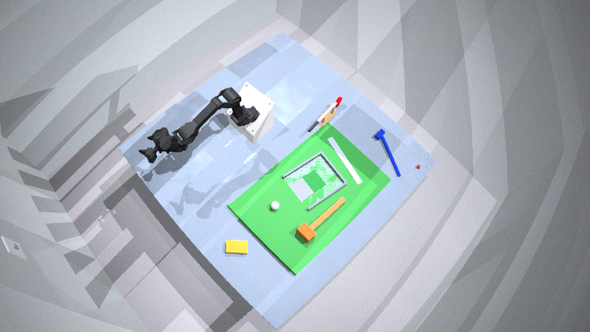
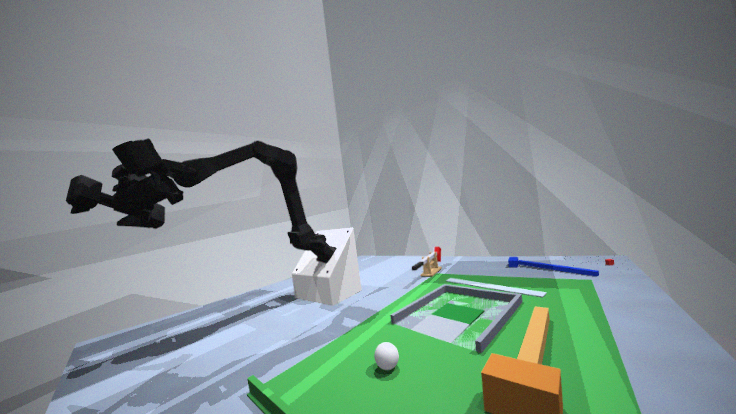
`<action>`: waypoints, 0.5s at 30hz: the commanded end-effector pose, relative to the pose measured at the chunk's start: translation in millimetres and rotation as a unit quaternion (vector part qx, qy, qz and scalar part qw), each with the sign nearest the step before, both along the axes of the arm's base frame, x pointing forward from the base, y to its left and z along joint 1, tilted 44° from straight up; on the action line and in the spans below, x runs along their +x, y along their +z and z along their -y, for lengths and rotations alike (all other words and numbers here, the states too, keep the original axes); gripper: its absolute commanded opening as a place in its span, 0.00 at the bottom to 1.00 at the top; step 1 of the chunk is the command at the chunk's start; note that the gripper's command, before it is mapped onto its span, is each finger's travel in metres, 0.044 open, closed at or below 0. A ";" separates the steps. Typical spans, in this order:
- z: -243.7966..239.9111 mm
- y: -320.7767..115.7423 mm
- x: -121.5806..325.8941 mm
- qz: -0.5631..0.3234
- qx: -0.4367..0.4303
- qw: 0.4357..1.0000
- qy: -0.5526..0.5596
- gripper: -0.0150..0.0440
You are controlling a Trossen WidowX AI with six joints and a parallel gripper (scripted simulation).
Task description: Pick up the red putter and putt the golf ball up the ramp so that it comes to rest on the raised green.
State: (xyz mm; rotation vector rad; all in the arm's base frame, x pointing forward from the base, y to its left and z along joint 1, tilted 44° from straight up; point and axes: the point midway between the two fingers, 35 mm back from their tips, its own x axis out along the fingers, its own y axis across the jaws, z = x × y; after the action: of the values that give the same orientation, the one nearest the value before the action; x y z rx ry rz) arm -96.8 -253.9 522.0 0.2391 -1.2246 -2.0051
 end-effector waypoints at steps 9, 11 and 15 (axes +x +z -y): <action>93.5 -71.7 143.0 -0.109 0.174 0.955 0.216 1.00; 100.1 -84.5 170.2 -0.132 0.196 0.939 0.249 1.00; 107.6 -115.6 223.5 -0.192 0.249 0.899 0.304 1.00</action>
State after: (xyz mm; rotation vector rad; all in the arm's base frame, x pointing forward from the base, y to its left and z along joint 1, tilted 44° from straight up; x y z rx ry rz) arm 88.7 -356.8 432.0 0.4072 -0.4621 -1.7161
